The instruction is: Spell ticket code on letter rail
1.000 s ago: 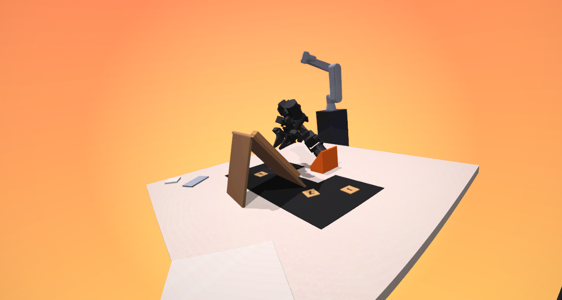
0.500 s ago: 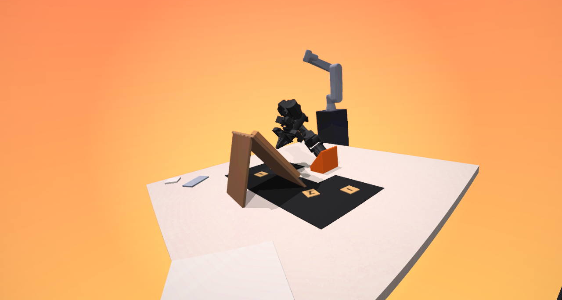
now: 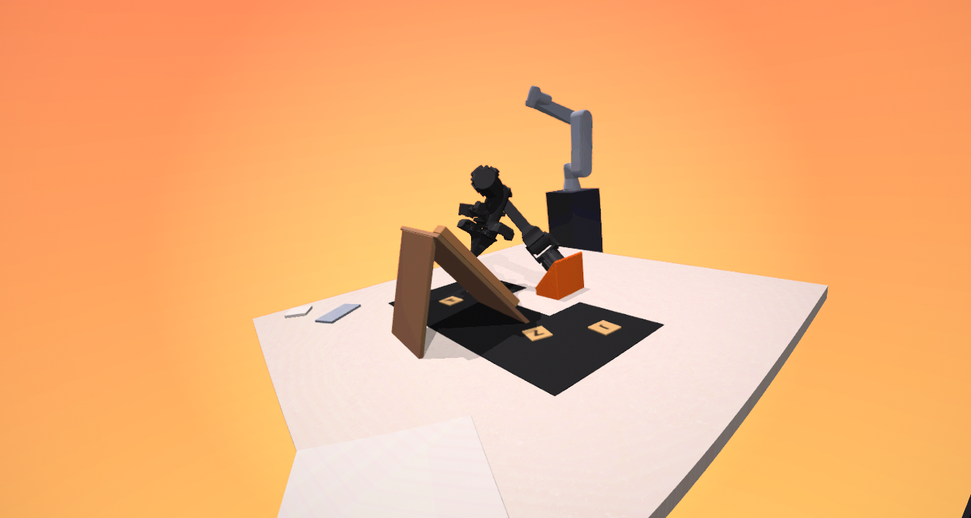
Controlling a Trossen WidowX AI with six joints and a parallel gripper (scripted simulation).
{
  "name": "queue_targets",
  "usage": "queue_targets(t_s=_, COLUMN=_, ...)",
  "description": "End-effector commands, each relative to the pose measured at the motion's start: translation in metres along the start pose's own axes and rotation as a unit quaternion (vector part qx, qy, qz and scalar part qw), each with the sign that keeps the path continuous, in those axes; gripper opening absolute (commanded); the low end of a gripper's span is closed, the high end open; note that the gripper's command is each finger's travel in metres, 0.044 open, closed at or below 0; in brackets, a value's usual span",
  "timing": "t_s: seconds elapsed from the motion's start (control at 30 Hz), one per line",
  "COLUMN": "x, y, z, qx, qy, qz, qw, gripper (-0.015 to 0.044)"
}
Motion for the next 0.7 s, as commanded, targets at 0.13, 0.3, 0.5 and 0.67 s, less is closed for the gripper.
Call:
queue_targets(t_s=0.13, x=0.013, y=-0.034, z=0.000, qx=-0.021, qy=0.201, qz=-0.026, qw=0.979, gripper=0.0000)
queue_targets(t_s=0.3, x=0.013, y=-0.035, z=0.001, qx=-0.022, qy=0.205, qz=-0.027, qw=0.978, gripper=0.0000)
queue_targets(t_s=0.5, x=0.013, y=-0.035, z=0.001, qx=-0.022, qy=0.205, qz=-0.027, qw=0.978, gripper=0.0000)
queue_targets(t_s=0.67, x=0.013, y=-0.035, z=-0.001, qx=-0.022, qy=0.205, qz=-0.027, qw=0.978, gripper=0.0000)
Point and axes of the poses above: the point midway between the two fingers, 35 mm back from their tips, its own z axis back along the fingers, its own y axis across the jaws, x = y × z, the point moved 1 cm from there along z, back along the fingers, and after that the axes turned 2 degrees about -z, right-handed, at the moved point
